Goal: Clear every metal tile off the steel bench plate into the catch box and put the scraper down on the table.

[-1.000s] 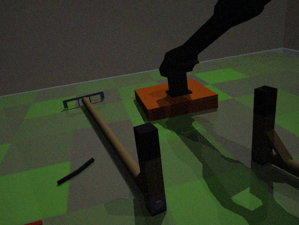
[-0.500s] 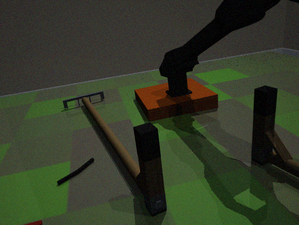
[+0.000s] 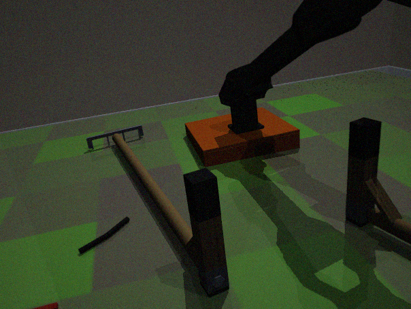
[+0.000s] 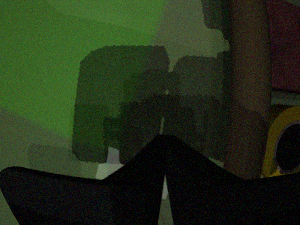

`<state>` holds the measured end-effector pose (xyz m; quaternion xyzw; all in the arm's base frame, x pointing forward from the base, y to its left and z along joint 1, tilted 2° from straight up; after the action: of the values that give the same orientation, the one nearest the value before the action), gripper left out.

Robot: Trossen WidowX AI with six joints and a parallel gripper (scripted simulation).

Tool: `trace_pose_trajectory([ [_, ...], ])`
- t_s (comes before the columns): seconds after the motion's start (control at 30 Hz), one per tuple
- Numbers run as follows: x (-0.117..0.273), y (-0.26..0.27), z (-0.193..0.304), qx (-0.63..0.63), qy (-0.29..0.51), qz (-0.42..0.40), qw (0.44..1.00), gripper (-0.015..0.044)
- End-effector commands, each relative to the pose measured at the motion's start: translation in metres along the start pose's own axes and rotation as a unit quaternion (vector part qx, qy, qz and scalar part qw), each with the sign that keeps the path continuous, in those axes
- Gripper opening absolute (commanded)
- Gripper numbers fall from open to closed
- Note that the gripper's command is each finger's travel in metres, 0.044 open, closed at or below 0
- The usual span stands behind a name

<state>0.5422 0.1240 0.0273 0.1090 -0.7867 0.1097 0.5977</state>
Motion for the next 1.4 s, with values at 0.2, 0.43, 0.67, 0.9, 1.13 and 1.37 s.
trace_pose_trajectory([
  [0.2, 0.000, -0.011, 0.000, 0.002, -0.003, -0.001, 1.000, 0.0000],
  [0.43, 0.000, -0.017, 0.000, 0.002, -0.003, 0.000, 1.000, 0.0000],
  [0.67, 0.000, -0.024, 0.001, 0.002, -0.004, 0.000, 1.000, 0.0000],
  [0.9, -0.001, -0.031, 0.002, 0.002, -0.005, 0.001, 1.000, 0.0000],
  [1.13, -0.001, -0.038, 0.002, 0.002, -0.005, 0.001, 1.000, 0.0000],
  [1.37, -0.001, -0.045, 0.003, 0.002, -0.006, 0.002, 1.000, 0.0000],
])
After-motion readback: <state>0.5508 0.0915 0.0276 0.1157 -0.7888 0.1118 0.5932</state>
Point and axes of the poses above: the point midway between the two fingers, 35 mm back from their tips, its own x axis back along the fingers, its own y axis across the jaws, z = x × y, the point moved 1 cm from there along x, back along the fingers, and after that the axes turned 3 degrees about x, right-handed, at the moved point
